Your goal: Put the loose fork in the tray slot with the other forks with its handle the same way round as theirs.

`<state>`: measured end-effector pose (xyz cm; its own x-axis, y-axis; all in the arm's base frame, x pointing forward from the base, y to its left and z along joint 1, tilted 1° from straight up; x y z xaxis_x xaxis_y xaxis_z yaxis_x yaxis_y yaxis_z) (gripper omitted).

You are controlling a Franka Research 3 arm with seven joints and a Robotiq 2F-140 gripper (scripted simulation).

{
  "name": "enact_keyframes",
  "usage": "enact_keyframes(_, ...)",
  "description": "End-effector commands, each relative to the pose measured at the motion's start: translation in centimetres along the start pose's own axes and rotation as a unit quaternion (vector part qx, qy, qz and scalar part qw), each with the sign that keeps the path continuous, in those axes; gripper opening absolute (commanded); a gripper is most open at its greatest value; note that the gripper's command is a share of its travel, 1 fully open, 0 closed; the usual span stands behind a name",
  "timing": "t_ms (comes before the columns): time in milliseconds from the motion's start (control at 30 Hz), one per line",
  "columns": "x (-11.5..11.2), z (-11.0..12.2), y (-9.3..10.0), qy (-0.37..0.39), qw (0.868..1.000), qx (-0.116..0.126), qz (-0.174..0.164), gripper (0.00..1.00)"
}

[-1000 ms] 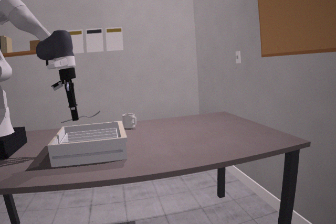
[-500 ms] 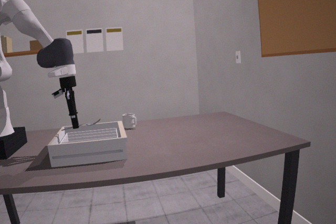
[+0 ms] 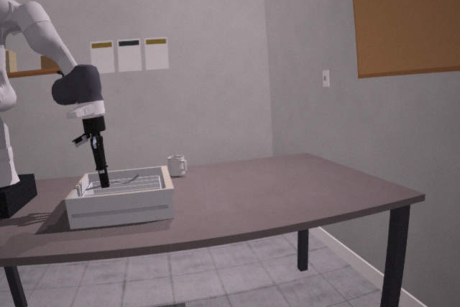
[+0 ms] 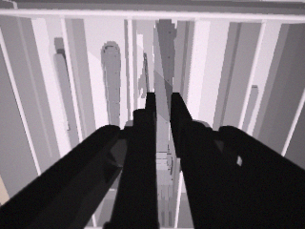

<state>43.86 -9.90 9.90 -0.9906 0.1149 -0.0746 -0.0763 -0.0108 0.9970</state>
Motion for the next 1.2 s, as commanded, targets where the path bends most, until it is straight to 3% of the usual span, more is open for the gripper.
enact_keyframes(0,-0.6,0.0,-0.8,0.009,1.000,0.000,-0.013,0.14)
enact_keyframes(567,-0.4,-0.1,-3.4,0.009,1.000,0.000,-0.013,0.14)
enact_keyframes(1167,-0.4,-0.1,-3.8,0.009,1.000,0.000,-0.013,0.14)
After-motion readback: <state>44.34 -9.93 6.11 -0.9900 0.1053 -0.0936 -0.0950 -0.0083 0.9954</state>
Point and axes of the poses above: the point where the finger pads meet when closed, its own y axis back along the fingers, its own z axis across the jaws, x = y × z, the point moved 8 cm from there along y, back along the fingers, and after that the axes turned 10 degrees about -y, right-handed, at the moved point
